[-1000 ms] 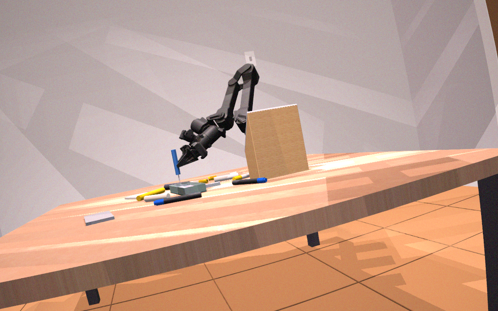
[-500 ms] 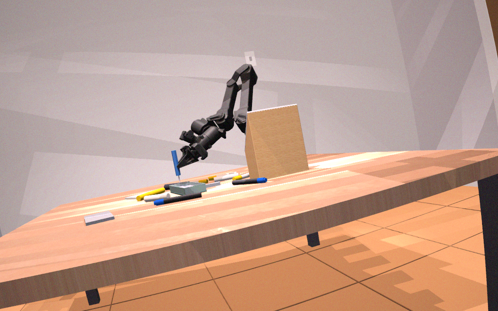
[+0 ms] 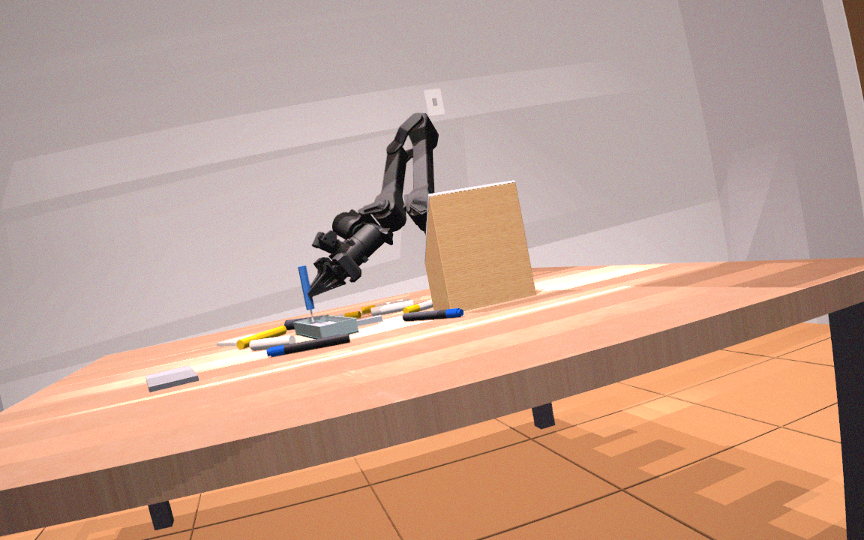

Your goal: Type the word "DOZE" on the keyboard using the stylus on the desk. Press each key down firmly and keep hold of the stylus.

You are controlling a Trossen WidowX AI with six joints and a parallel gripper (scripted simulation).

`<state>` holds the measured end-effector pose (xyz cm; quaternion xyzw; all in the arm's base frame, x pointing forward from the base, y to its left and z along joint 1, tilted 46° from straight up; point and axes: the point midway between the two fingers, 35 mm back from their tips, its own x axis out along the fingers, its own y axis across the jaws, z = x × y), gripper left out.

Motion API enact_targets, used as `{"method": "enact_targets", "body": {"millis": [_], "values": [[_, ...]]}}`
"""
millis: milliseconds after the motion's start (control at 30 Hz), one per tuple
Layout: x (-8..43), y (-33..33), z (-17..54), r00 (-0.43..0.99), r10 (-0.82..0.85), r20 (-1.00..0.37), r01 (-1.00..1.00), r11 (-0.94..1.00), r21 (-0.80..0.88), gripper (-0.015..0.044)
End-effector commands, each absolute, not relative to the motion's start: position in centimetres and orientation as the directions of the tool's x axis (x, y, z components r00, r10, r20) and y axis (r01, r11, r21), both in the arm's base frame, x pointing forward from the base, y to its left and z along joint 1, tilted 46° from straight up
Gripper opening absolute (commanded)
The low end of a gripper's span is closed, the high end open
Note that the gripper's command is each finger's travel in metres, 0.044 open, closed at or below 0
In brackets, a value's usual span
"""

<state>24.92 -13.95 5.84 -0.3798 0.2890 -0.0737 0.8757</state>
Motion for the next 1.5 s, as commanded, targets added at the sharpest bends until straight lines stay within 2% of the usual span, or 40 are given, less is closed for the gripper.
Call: {"method": "enact_targets", "body": {"millis": [0,800,1467], "values": [[24.9,-14.0,5.6,0.824,-0.343,-0.451,-0.096,0.700,-0.708,0.0081],[24.9,-14.3,5.3,0.823,-0.343,-0.452,-0.096,0.700,-0.708,0.0081],[25.1,-11.5,8.1,0.825,-0.343,-0.449,-0.094,0.701,-0.707,0.0081]]}}
